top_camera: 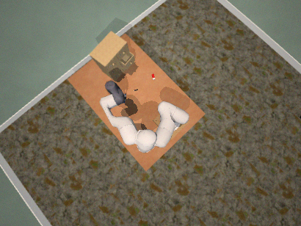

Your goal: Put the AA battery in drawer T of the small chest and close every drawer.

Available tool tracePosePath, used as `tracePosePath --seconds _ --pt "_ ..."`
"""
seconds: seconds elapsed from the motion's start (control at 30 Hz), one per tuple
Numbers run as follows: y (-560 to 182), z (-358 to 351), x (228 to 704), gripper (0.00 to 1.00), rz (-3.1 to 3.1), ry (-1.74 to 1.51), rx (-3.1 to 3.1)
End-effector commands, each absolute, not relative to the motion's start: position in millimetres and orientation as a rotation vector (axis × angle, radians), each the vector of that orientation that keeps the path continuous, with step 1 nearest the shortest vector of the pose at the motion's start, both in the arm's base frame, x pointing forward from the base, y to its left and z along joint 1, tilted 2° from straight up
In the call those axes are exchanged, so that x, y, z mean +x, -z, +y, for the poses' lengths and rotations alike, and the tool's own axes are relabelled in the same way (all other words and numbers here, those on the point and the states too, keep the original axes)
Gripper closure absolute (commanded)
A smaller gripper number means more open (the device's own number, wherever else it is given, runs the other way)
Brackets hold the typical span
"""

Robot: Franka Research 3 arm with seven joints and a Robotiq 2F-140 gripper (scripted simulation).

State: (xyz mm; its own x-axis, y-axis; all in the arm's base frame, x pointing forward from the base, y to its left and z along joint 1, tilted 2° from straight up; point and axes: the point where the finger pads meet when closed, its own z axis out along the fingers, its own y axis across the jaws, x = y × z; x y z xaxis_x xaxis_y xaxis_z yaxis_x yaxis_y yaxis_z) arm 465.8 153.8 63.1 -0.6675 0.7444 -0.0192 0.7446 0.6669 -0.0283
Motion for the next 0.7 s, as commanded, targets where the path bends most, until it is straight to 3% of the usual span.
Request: tracePosePath --seconds 0.0,0.67 --pt "-63.5 151.3 467.8 0.80 2.929 0.051 1.105" --pt "-63.4 150.5 467.5 0.80 3.069 0.054 0.647"
